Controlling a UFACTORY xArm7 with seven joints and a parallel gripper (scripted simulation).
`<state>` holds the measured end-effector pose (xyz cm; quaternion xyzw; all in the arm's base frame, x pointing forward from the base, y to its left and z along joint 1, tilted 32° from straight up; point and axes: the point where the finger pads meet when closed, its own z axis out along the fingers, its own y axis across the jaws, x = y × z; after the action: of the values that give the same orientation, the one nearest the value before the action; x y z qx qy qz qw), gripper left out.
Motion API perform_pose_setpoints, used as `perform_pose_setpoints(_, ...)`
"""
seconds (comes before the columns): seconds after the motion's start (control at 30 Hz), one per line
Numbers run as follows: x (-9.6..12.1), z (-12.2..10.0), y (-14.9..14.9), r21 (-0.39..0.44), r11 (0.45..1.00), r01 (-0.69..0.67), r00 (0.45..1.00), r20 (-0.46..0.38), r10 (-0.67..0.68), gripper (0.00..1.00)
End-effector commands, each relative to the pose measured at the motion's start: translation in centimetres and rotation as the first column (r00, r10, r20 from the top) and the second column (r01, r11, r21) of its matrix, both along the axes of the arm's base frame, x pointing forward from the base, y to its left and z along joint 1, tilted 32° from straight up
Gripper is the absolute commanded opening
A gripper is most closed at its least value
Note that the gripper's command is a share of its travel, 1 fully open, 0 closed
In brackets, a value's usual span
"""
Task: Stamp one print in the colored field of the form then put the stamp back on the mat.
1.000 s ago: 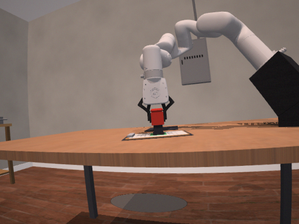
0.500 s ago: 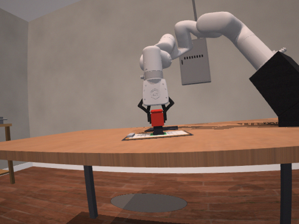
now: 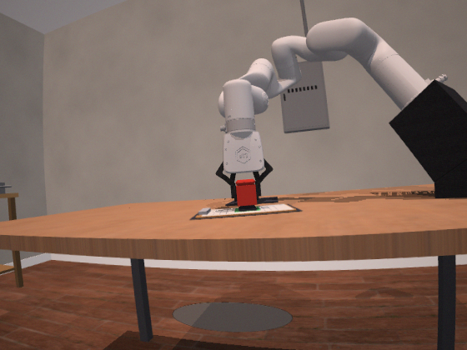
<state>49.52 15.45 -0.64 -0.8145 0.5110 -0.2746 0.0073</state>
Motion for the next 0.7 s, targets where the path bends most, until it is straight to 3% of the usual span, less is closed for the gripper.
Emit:
perform_pose_setpoints(0.0, 0.0, 0.1, 0.2, 0.002, 1.0, -0.002, 1.0, 0.002, 0.002, 0.29)
perform_pose_setpoints(0.27, 0.0, 0.2, 0.2, 0.002, 1.0, -0.002, 1.0, 0.002, 0.002, 0.29)
perform_pose_setpoints(0.67, -1.1, 2.2, 0.8, 0.002, 1.0, -0.002, 1.0, 0.002, 0.002, 0.29)
